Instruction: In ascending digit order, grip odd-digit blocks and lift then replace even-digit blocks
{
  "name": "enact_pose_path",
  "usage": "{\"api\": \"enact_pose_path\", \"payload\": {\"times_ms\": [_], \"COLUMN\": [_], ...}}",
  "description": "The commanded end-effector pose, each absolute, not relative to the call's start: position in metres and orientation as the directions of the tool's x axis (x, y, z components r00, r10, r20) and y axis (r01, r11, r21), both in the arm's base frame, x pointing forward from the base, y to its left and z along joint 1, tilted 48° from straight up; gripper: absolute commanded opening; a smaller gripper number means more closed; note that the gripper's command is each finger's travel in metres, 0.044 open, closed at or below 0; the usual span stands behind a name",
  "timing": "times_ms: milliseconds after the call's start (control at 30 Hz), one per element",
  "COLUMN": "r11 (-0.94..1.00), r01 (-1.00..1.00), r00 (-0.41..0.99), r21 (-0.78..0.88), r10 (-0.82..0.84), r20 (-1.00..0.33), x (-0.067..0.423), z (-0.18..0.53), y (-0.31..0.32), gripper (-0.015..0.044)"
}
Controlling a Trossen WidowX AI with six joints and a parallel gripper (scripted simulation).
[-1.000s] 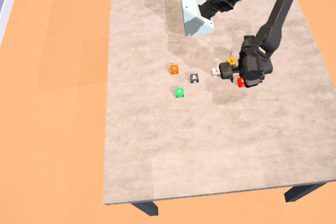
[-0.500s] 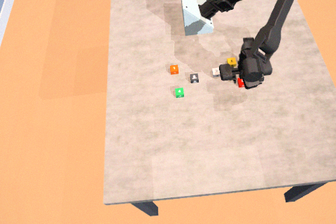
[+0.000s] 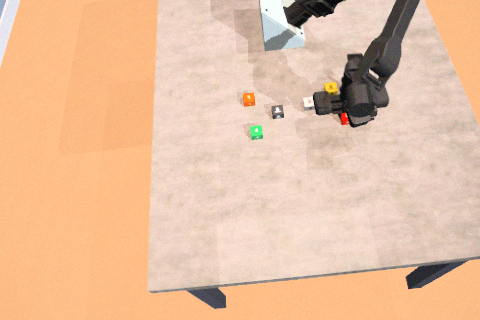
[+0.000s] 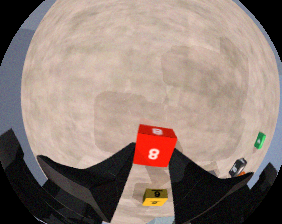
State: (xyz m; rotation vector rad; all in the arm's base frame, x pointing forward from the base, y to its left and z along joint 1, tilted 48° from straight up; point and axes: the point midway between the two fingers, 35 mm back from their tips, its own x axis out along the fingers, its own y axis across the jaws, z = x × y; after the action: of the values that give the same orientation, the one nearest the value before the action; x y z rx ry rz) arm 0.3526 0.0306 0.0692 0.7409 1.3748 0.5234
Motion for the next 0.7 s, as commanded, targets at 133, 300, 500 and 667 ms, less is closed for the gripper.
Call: {"api": "enact_pose_path", "payload": {"times_ms": [133,300,500,667], "r11": [0.669,0.669,0.669,0.669], "r01": [0.091,0.091,0.091,0.091], "r00": [0.14,0.14,0.14,0.14], "r21": [0.738,0.737,0.737,0.737], "r10": [0.725,0.725,0.725,0.725], "r20": [-0.675,-0.675,-0.675,-0.675], "x": [0.352,0.351,0.35,0.35], "z": [0.069,0.074,0.079,0.079], "y": [0.031,0.026,0.021,0.021], "gripper": [0.012,0.012,0.012,0.012]}}
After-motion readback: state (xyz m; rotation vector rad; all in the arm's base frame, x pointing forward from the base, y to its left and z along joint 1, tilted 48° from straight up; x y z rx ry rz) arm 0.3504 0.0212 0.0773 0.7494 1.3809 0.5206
